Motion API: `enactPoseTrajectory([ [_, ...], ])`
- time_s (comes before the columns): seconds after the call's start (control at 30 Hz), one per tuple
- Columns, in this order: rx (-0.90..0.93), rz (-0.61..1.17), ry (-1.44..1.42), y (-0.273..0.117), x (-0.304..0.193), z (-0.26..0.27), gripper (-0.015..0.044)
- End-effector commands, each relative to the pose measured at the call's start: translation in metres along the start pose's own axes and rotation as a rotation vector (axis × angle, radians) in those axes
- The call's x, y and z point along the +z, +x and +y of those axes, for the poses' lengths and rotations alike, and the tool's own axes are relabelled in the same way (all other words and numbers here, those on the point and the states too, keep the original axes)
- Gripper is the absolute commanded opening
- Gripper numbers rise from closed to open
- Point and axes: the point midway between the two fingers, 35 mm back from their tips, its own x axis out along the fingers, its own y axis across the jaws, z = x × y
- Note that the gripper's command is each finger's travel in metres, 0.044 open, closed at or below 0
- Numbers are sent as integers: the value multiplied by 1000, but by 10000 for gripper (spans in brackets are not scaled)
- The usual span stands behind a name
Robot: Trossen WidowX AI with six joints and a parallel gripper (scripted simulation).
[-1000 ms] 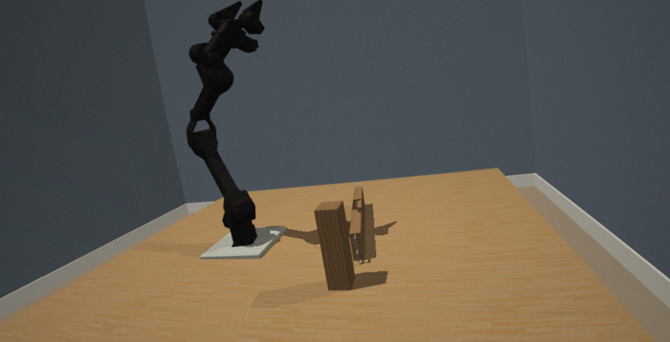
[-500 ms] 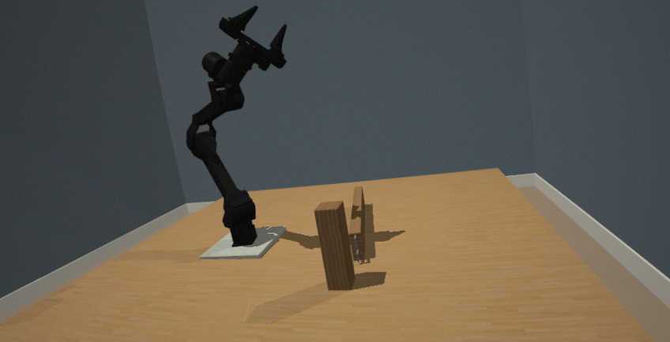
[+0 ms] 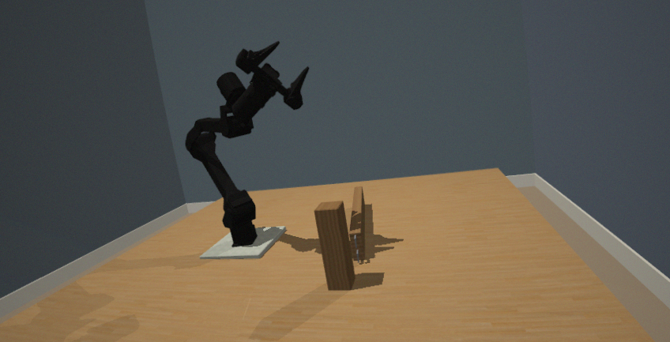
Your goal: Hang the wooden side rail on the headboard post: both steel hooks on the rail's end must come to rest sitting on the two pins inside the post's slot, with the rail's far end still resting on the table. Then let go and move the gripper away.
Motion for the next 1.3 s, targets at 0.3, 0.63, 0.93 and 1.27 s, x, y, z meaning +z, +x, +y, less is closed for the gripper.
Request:
enactPoseTrajectory([
  [0.3,47,351,437,-52,-89,83,440],
  [0.63,23,631,711,-113,-143,145,440],
  [0.93,-46,894,913,-183,-179,197,440],
  [1.27,-110,1055,1011,-231,-194,225,440],
])
